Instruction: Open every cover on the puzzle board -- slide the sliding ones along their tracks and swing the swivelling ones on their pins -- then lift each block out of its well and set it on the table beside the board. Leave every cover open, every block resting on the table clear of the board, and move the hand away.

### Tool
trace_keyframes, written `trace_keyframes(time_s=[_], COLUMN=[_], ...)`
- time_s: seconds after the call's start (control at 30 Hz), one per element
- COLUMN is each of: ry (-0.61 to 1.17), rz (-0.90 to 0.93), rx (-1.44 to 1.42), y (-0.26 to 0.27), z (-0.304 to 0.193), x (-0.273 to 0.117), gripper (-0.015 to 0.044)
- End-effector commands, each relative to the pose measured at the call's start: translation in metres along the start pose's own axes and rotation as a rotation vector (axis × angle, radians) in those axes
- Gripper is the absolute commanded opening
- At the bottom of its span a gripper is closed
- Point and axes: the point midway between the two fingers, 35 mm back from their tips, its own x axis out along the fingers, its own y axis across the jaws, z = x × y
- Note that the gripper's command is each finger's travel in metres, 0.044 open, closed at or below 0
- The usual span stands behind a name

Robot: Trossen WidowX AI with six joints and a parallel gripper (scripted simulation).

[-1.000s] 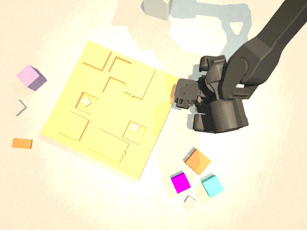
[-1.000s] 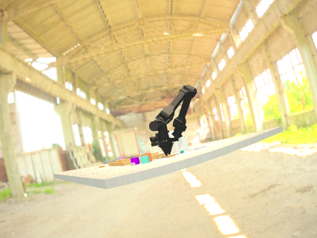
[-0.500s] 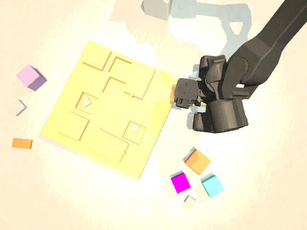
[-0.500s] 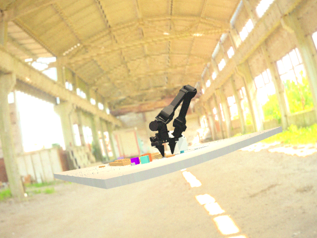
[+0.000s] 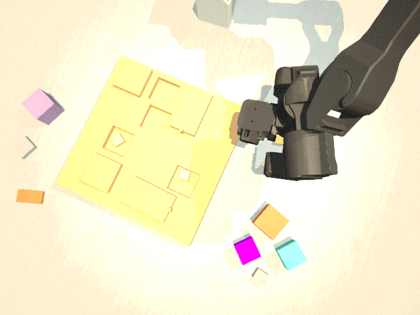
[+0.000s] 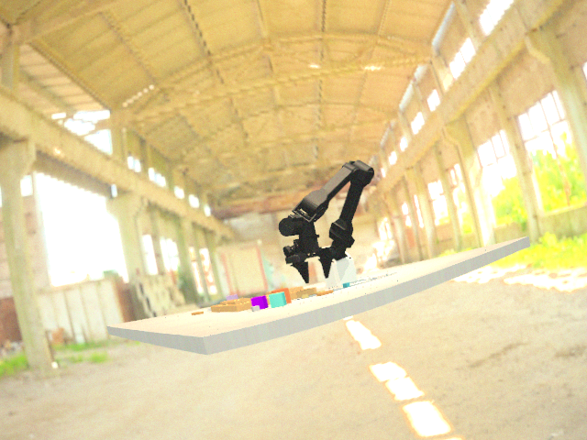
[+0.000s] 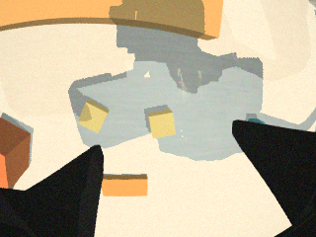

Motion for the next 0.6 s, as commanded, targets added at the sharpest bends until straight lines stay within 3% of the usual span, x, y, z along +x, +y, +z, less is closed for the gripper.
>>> trace_keyframes(time_s=[0.0,0.3,0.57], ry=[0.003,0.006,-0.014], rz=[0.004,0.004,0.016], rx=[-0.007,-0.004,-0.16], y=[0.001,-0.002,0.018], z=[-0.001,-0.002,0.019], x=[-0.016,-0.037,-0.037], gripper=[0.044,0.044,0.023])
